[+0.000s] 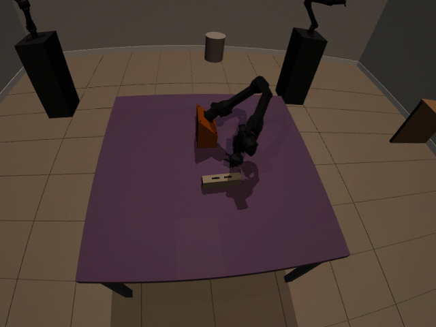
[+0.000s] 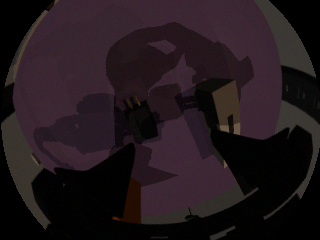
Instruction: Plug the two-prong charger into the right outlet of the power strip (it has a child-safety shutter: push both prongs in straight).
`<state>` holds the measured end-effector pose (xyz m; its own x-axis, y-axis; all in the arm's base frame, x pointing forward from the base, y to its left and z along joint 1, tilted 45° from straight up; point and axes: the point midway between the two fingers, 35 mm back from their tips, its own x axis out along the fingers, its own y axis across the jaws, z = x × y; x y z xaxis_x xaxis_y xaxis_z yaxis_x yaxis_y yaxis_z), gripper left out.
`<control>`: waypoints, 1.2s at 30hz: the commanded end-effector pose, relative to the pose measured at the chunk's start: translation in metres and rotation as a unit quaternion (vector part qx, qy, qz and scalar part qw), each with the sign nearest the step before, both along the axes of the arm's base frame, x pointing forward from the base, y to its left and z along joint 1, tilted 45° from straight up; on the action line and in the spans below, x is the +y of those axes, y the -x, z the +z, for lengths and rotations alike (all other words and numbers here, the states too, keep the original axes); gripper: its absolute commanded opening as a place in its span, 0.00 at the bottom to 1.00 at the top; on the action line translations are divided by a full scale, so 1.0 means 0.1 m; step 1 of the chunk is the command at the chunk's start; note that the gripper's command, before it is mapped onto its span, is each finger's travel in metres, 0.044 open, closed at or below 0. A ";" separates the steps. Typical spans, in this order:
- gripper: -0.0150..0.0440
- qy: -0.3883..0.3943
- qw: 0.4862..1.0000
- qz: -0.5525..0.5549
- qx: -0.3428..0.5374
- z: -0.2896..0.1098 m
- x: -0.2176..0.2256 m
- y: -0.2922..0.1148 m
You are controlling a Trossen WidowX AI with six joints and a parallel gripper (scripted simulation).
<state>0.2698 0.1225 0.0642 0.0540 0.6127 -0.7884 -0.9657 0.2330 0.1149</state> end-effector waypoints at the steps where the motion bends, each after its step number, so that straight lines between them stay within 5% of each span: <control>1: 1.00 -0.012 0.999 0.042 -0.016 0.03 0.05 0.15; 36: 1.00 -0.025 0.995 0.091 -0.036 -0.19 0.35 0.29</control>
